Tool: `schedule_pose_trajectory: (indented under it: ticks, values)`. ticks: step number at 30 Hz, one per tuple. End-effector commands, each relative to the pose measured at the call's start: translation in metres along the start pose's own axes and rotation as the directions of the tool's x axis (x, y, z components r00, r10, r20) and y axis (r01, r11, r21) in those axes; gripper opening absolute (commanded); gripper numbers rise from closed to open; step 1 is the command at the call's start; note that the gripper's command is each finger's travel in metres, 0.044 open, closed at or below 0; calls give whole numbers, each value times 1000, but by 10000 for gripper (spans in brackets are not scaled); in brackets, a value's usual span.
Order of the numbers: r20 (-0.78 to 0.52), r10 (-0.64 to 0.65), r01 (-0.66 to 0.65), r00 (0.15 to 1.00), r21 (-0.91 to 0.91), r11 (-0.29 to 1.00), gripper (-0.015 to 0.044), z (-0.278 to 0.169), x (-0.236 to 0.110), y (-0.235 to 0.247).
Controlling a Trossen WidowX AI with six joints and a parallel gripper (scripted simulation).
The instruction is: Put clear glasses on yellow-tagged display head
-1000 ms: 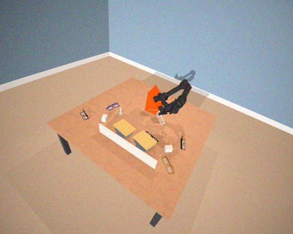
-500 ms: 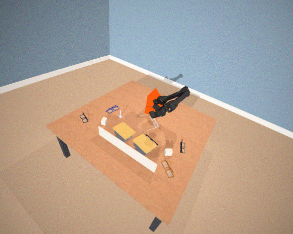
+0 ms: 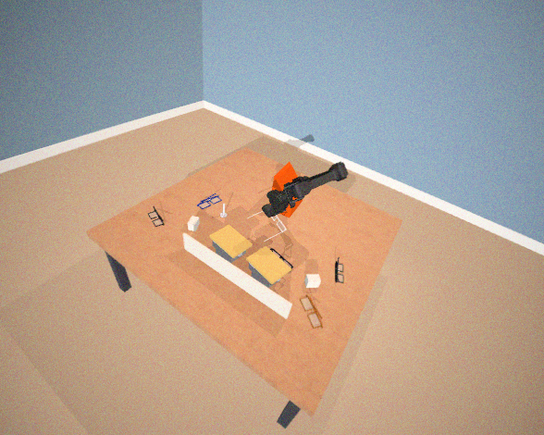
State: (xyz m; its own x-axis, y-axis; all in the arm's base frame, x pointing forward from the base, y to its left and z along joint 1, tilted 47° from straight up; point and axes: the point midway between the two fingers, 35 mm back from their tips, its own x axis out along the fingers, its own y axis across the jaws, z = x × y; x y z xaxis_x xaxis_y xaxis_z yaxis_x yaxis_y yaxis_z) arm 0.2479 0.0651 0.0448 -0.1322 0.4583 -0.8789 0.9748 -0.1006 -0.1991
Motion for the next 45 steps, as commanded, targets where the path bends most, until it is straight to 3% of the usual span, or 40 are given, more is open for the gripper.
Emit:
schedule_pose_trajectory:
  ticks: [1, 17, 32, 45]
  values:
    - [-60, -34, 32, 998, -23, 999, 0, 15, 9, 4]
    - [-303, -67, 35, 951, -108, 994, 0, 63, 36, 13]
    - [-356, 96, -122, 930, -51, 991, 0, 60, 46, 13]
    - [-305, -17, -13, 952, -95, 995, 0, 57, 59, 9]
